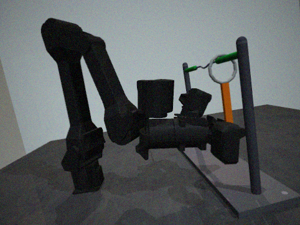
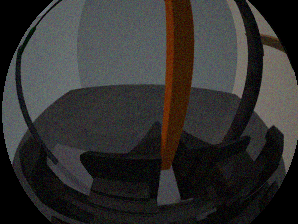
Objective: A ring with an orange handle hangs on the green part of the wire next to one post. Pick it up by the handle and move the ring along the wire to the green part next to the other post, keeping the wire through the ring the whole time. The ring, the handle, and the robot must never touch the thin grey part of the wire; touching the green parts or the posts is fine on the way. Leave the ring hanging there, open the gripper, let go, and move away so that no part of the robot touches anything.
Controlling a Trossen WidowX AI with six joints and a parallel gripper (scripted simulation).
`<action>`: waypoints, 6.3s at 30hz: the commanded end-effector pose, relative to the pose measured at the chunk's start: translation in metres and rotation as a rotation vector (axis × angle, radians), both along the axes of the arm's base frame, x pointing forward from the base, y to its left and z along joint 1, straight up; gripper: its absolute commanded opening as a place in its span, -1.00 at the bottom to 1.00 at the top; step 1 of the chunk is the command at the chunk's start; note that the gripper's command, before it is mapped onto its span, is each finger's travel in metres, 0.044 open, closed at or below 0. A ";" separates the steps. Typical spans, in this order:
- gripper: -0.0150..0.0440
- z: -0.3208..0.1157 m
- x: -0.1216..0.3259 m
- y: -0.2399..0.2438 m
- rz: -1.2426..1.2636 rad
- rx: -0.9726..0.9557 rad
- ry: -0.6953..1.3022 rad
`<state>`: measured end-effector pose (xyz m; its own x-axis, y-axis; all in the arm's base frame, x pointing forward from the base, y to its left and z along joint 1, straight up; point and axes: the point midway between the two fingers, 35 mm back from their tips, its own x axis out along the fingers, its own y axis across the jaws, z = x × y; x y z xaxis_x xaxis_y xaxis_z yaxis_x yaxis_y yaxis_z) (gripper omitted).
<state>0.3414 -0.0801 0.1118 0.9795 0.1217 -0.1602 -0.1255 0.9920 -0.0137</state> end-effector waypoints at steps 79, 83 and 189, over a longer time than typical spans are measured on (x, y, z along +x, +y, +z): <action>-1.00 0.017 -0.003 0.030 -0.002 -0.007 0.005; -1.00 0.018 -0.003 0.033 0.001 -0.016 0.004; -1.00 0.019 -0.037 0.136 -0.014 -0.009 0.173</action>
